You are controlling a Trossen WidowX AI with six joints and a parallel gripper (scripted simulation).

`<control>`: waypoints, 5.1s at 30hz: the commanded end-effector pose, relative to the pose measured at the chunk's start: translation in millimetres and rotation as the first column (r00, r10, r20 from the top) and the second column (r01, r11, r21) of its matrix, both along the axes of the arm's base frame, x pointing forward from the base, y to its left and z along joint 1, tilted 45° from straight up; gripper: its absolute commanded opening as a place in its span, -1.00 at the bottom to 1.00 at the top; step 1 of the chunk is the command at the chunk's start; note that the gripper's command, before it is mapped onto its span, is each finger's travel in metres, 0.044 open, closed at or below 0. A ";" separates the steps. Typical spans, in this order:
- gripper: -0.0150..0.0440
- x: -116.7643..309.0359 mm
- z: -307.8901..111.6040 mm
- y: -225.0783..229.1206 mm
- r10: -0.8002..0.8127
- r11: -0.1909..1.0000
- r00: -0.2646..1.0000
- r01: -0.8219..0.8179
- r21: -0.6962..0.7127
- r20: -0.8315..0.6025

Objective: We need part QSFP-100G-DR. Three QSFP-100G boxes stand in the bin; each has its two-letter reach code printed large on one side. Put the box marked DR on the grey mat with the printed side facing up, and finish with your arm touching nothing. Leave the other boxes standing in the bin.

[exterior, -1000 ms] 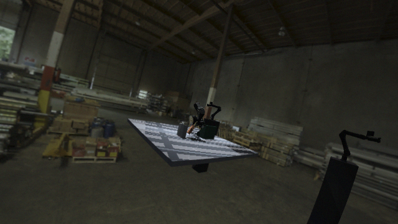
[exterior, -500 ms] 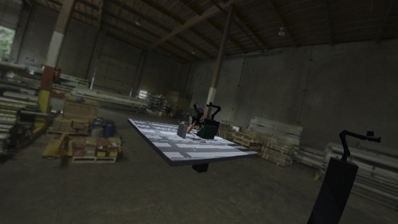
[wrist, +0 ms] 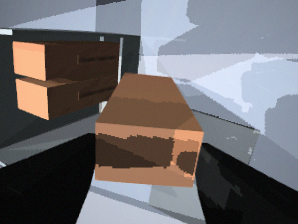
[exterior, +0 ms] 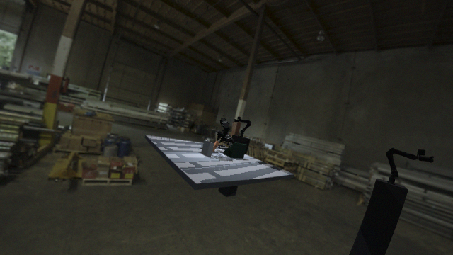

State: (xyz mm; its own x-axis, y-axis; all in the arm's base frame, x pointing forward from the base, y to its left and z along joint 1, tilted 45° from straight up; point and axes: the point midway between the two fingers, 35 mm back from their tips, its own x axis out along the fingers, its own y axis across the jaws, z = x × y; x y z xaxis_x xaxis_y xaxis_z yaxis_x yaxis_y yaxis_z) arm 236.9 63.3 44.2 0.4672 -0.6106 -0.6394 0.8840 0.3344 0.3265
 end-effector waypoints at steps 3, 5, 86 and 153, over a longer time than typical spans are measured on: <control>0.04 0.4 7.3 -7.0 0.002 1.000 1.000 -0.002 -0.006 0.003; 0.04 0.2 9.5 -9.4 0.002 1.000 1.000 -0.002 -0.006 0.003; 0.33 35.0 0.1 -52.8 -0.183 0.983 0.968 0.181 -0.031 -0.174; 0.33 70.6 25.6 -27.8 -0.337 0.940 0.881 0.331 -0.075 -0.331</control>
